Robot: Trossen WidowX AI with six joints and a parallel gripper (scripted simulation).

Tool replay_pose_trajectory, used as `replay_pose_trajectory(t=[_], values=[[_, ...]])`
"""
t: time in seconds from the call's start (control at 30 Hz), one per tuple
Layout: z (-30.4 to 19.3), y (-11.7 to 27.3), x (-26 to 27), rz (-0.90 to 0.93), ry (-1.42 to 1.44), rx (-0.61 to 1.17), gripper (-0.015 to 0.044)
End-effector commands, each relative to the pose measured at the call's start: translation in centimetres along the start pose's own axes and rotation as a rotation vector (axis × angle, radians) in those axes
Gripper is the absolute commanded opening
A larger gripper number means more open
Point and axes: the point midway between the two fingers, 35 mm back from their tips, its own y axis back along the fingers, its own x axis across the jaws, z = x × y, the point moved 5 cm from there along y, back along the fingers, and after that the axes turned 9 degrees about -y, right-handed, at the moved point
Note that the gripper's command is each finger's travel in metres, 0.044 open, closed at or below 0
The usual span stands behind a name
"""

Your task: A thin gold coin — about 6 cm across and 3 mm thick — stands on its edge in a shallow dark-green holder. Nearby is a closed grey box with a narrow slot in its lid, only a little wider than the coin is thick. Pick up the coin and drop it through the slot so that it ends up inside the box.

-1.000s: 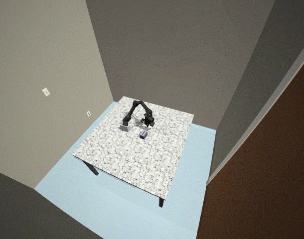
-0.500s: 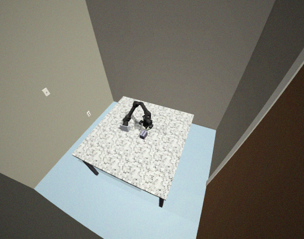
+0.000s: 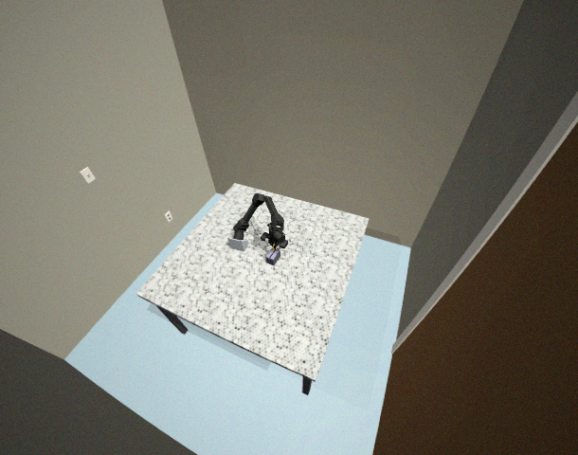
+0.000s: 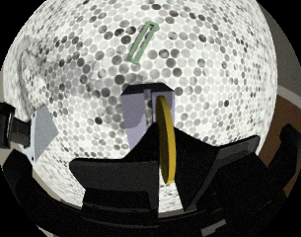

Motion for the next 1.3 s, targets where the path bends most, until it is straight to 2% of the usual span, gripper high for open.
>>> replay_pose_trajectory(t=[0.0, 0.23, 1.27], values=[[-1.3, -0.1, 0.0, 0.001, 0.005, 0.001, 0.0000], [-2.8, -0.1, 0.2, 0.002, 0.007, -0.002, 0.0000], [-2.9, -0.2, 0.2, 0.002, 0.012, -0.005, 0.0000]])
